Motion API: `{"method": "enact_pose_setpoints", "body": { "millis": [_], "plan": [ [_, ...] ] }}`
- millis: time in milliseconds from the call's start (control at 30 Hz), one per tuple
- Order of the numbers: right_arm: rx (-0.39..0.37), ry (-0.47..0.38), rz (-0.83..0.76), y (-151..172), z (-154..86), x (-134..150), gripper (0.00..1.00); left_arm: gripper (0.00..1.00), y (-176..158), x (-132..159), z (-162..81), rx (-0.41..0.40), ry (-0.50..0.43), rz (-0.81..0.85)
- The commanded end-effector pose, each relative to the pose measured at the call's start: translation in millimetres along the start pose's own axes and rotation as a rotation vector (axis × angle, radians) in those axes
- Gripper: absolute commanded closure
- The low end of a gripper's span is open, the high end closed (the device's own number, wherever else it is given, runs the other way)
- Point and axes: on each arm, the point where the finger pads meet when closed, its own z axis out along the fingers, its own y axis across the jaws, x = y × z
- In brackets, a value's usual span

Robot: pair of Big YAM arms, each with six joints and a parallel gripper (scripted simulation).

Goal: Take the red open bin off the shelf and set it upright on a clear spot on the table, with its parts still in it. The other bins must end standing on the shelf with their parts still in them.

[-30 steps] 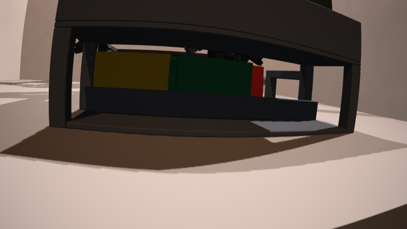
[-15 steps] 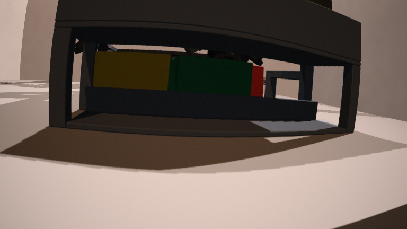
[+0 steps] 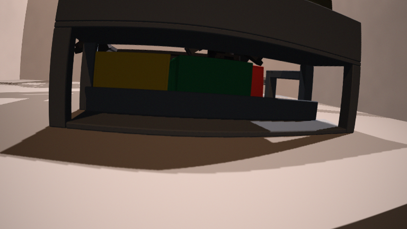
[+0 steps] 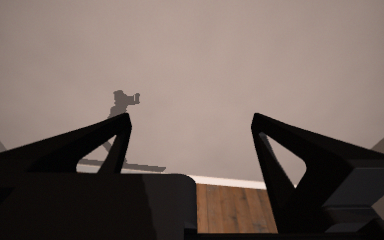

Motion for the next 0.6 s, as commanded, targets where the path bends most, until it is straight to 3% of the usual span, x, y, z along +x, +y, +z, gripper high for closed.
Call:
{"method": "enact_pose_setpoints", "body": {
  "millis": [0, 567],
  "plan": [
    [0.011, -0.048, 0.000, -4.4, -8.5, -17.2, 0.00, 0.10, 3.6, -3.0, 2.8, -0.006, -0.004, -0.009],
    [0.011, -0.048, 0.000, -4.4, -8.5, -17.2, 0.00, 0.10, 3.0, -4.4, 1.8, -0.008, -0.005, -0.009]
  ]
}}
